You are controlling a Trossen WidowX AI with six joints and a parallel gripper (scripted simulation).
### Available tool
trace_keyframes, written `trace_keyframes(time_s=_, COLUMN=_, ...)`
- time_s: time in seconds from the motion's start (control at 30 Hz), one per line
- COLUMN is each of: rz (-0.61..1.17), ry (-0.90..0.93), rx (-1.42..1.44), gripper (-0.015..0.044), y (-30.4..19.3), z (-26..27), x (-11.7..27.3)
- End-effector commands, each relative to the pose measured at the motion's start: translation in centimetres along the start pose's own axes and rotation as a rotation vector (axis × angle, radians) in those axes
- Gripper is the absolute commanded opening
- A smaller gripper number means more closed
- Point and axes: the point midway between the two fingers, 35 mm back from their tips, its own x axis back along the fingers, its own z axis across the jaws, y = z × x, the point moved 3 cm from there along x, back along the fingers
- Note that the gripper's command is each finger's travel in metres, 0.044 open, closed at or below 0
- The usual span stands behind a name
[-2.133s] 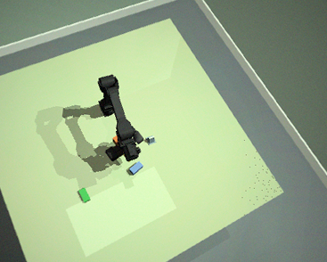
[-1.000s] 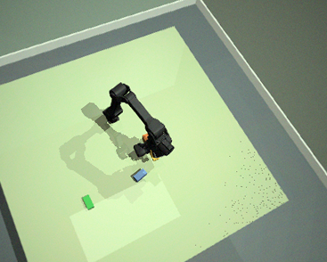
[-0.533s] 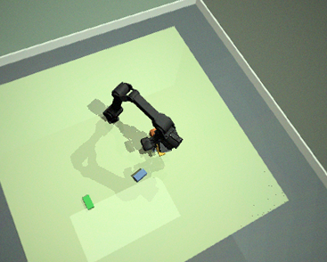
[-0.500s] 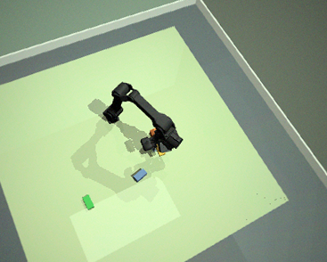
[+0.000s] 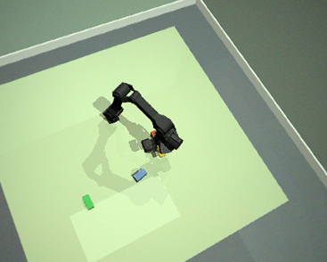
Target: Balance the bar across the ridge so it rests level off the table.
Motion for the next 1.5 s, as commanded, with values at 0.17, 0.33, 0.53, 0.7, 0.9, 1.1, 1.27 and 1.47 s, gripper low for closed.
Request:
trace_keyframes(time_s=0.17, rz=0.004, ry=0.001, rx=-0.004, gripper=0.0000, y=-0.1, z=-0.1, x=-1.6)
trace_keyframes(time_s=0.33, rz=0.004, ry=0.001, rx=-0.004, gripper=0.0000, y=-0.2, z=-0.2, x=-2.3)
trace_keyframes(time_s=0.53, rz=0.004, ry=0.001, rx=-0.004, gripper=0.0000, y=-0.2, z=-0.2, x=-2.3)
trace_keyframes(time_s=0.7, rz=0.004, ry=0.001, rx=-0.004, gripper=0.0000, y=-0.2, z=-0.2, x=-2.2)
trace_keyframes(time_s=0.9, rz=0.004, ry=0.001, rx=-0.004, gripper=0.0000, y=-0.2, z=-0.2, x=-2.2)
trace_keyframes(time_s=1.1, rz=0.004, ry=0.001, rx=-0.004, gripper=0.0000, y=-0.2, z=-0.2, x=-2.3)
trace_keyframes(time_s=1.27, rz=0.004, ry=0.001, rx=-0.004, gripper=0.0000, y=-0.2, z=-0.2, x=-2.3)
trace_keyframes(time_s=1.47, rz=0.004, ry=0.001, rx=-0.004, gripper=0.0000, y=-0.2, z=-0.2, x=-2.4)
